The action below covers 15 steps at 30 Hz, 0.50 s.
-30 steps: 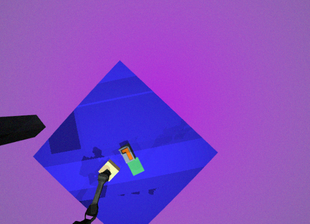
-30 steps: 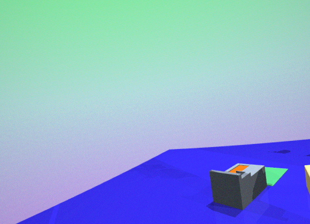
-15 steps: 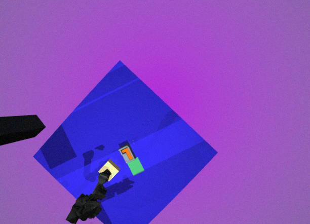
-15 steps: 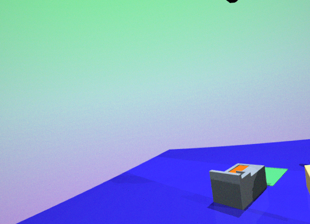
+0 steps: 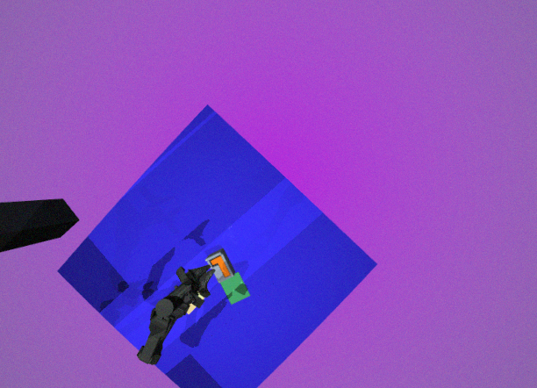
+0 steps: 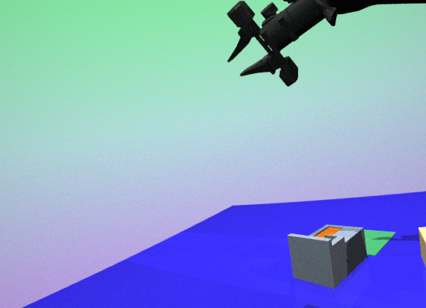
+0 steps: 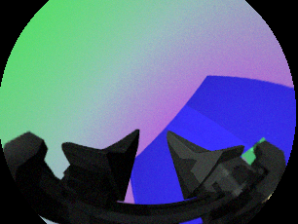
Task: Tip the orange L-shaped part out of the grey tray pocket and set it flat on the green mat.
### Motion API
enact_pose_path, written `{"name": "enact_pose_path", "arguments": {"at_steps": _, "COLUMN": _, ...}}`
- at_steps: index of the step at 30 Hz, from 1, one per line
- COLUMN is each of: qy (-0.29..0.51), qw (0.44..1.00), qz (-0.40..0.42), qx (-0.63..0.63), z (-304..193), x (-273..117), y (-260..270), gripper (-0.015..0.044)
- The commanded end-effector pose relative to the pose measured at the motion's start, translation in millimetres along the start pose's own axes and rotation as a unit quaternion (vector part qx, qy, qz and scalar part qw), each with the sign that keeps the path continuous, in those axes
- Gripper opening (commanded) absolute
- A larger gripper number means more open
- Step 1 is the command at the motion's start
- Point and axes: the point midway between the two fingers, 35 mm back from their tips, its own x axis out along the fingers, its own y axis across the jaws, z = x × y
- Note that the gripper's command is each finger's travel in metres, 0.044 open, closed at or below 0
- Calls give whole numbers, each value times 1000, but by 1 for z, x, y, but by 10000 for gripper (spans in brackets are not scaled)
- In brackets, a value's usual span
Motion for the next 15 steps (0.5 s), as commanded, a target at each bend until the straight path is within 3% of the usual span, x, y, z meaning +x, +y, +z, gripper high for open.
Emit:
{"name": "enact_pose_path", "arguments": {"at_steps": 1, "qy": 104, "qw": 986, "qz": -90, "qx": -98, "z": -52, "x": 31, "y": -49, "gripper": 180}}
{"name": "enact_pose_path", "arguments": {"at_steps": 7, "qy": 281, "qw": 914, "qz": -207, "qx": -205, "z": -119, "x": 46, "y": -130, "gripper": 180}}
{"name": "enact_pose_path", "arguments": {"at_steps": 13, "qy": 488, "qw": 777, "qz": -305, "qx": -255, "z": -174, "x": 19, "y": -212, "gripper": 180}}
{"name": "enact_pose_path", "arguments": {"at_steps": 15, "qy": 513, "qw": 757, "qz": -315, "qx": -256, "z": -179, "x": 13, "y": -220, "gripper": 180}}
